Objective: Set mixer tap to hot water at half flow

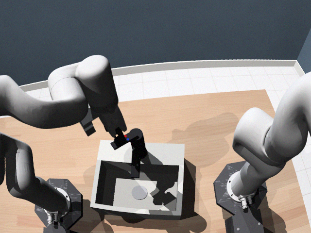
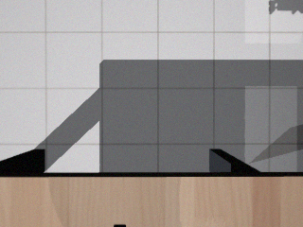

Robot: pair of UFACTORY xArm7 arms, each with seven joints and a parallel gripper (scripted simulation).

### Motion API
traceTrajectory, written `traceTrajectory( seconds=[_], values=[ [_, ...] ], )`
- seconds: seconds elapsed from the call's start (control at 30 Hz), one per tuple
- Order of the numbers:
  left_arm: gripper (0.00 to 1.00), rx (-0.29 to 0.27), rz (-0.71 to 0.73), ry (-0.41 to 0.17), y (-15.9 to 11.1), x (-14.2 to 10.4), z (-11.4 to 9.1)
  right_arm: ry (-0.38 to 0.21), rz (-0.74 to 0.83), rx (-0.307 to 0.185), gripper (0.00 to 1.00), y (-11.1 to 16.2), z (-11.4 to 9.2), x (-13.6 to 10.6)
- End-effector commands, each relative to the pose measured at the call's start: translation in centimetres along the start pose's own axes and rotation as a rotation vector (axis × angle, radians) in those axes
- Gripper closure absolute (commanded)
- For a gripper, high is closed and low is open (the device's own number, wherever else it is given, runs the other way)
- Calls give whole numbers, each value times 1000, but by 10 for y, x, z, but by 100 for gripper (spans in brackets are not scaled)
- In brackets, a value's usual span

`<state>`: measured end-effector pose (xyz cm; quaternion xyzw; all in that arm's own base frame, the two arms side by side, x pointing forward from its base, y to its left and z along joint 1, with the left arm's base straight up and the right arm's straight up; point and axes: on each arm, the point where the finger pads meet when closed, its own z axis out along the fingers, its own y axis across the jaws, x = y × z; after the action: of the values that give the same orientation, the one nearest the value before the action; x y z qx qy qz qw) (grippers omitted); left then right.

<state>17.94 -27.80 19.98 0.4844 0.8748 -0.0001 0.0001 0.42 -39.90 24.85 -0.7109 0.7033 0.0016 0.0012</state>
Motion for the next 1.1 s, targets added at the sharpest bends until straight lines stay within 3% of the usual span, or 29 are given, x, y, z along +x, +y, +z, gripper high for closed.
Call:
traceTrajectory(
  seconds=[0.0,0.27,0.3,1.07],
  values=[
    [36,0,0,-3,0,-1,-5,4,0,1,0,0,-1,1],
    [36,0,0,-3,0,-1,-6,4,0,1,0,0,-1,1],
    [100,0,0,-3,0,-1,-6,4,0,1,0,0,-1,1],
    [100,0,0,-3,0,-1,-6,4,0,1,0,0,-1,1]
  ],
)
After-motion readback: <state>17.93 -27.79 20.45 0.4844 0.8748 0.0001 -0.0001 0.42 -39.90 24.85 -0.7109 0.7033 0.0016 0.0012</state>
